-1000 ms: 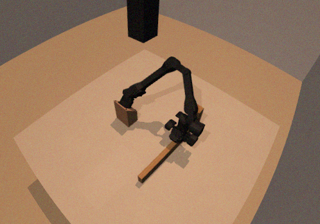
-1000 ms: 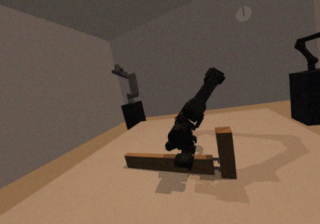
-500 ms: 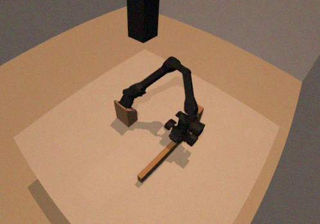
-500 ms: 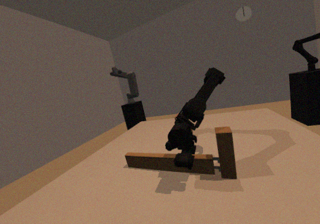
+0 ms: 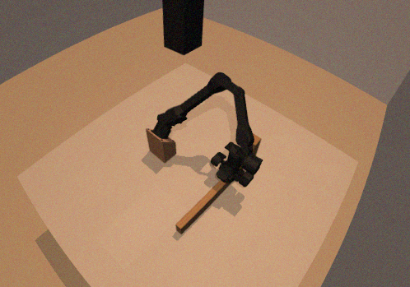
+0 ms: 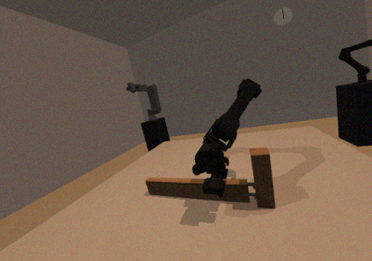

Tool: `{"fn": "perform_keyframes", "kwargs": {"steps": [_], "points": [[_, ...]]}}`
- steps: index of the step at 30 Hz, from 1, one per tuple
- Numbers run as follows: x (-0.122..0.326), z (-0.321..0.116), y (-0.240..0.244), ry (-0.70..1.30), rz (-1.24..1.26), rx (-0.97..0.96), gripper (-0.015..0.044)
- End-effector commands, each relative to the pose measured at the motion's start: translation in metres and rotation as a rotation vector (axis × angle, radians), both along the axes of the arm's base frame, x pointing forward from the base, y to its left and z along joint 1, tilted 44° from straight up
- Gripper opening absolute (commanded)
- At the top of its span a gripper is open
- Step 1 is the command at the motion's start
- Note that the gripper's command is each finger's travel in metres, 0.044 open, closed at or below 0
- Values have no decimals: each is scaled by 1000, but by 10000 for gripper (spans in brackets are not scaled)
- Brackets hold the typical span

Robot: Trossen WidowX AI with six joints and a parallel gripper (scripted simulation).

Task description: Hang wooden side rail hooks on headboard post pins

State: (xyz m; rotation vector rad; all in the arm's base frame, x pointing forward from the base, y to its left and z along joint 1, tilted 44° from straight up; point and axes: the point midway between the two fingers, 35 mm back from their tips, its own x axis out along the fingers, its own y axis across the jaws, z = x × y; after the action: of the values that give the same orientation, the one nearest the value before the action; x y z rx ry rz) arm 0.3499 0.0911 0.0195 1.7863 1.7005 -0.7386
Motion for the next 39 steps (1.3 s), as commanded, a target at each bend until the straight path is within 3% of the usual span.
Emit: {"fn": "perform_keyframes", "kwargs": {"steps": [1, 39], "points": [[3, 3, -5, -5, -14, -1, 0], [2, 8, -10, -5, -14, -2, 0]]}}
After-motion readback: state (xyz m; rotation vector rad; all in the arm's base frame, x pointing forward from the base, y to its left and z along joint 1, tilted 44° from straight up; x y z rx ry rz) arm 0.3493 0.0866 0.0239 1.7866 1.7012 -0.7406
